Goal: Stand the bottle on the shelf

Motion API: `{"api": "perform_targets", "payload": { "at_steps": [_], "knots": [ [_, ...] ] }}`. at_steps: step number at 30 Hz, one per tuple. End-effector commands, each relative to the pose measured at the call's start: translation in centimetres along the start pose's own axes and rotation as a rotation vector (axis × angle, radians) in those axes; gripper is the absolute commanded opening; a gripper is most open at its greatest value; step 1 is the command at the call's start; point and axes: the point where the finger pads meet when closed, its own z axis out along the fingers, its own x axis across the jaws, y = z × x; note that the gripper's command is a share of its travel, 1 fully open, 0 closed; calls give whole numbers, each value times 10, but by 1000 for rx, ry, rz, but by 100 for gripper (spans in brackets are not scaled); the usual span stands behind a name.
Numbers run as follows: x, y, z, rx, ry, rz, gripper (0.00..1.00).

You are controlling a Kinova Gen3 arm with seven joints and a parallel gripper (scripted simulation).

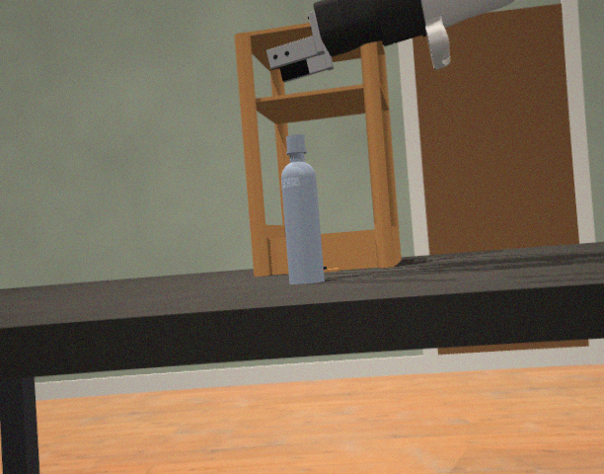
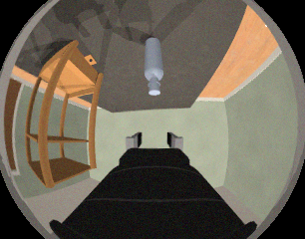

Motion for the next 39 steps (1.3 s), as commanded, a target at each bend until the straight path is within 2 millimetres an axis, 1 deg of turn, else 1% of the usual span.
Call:
{"api": "perform_targets", "payload": {
  "at_steps": [1, 12, 39],
  "knots": [
    [2, -7, 1, -43, 2, -17, 100],
    [3, -10, 1, -125, 4, -17, 100],
    [2, -11, 1, -147, 6, -17, 100]
  ]
}}
